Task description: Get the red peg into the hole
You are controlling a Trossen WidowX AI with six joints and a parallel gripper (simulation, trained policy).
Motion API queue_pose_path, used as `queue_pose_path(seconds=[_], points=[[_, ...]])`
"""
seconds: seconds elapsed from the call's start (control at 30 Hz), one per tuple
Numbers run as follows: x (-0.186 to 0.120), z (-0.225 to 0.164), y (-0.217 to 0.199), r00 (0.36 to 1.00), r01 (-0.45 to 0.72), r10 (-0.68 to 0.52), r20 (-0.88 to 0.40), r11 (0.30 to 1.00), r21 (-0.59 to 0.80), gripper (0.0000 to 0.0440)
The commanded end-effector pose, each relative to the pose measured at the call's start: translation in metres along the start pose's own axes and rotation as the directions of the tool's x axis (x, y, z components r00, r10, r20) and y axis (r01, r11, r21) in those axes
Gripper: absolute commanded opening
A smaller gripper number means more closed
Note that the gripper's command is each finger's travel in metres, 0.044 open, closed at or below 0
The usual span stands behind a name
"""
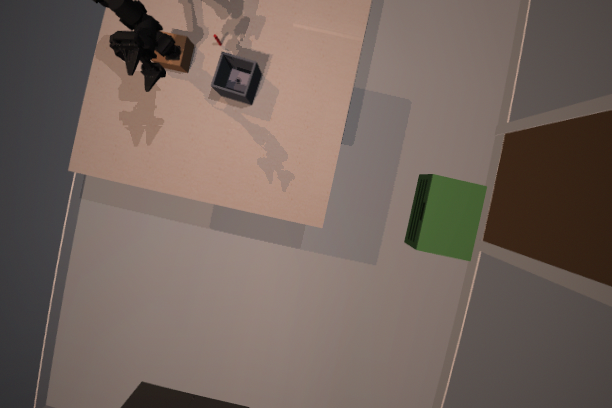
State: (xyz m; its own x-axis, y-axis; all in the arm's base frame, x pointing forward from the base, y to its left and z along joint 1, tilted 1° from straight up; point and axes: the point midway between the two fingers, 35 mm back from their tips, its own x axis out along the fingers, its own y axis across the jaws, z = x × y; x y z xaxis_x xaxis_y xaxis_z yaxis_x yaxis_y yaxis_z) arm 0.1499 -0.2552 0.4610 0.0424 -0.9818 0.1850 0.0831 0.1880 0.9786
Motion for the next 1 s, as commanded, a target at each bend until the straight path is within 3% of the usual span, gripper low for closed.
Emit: queue_pose_path(seconds=[0.0, 0.47, 0.97], points=[[-0.008, -0.017, 0.005, 0.996, 0.011, -0.005, -0.091, 0.998, 0.066, 0.0440], [-0.053, -0.086, 0.000, 0.901, 0.187, -0.077, -0.428, 0.957, 0.222, 0.0440], [-0.121, -0.146, -0.017, 0.673, 0.461, -0.185, -0.716, 0.862, 0.210, 0.0438]])
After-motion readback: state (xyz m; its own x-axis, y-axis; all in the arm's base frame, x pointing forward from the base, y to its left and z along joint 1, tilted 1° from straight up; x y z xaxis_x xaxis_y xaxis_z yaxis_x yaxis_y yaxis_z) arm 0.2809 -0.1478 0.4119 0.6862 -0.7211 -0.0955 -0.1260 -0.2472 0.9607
